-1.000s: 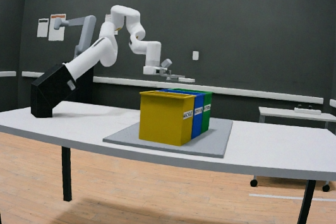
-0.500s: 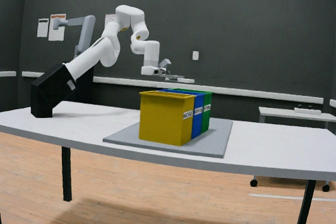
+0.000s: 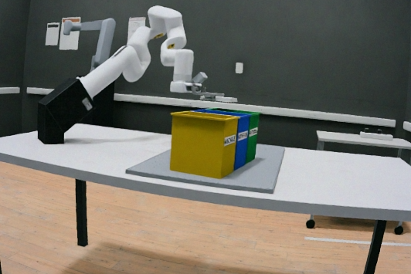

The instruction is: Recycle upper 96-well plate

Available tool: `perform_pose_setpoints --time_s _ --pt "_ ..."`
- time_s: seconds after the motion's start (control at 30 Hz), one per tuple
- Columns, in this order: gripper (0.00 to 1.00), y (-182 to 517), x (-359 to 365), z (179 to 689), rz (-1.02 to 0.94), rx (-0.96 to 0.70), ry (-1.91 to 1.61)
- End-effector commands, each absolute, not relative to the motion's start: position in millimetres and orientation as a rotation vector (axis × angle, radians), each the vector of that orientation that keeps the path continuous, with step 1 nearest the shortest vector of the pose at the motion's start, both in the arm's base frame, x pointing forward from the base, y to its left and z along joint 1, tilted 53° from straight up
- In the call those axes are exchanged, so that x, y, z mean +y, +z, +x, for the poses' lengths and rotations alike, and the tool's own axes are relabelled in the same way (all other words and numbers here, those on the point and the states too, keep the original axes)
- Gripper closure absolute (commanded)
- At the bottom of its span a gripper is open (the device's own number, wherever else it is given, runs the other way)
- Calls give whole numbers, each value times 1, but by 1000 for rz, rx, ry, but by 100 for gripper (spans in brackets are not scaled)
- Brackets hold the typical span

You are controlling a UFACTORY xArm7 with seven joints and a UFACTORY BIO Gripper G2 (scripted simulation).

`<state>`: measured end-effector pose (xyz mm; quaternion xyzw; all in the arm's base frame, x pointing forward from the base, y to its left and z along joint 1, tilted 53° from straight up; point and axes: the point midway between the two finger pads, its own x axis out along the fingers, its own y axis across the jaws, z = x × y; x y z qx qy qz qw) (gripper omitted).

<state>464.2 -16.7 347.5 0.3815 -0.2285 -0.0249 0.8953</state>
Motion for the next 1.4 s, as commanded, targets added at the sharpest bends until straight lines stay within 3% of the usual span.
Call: perform_pose_setpoints --time_s 0.0,1.37 --pt "100 342 -25 469 791 -477 -50" --pt "100 270 -114 515 790 -478 -50"
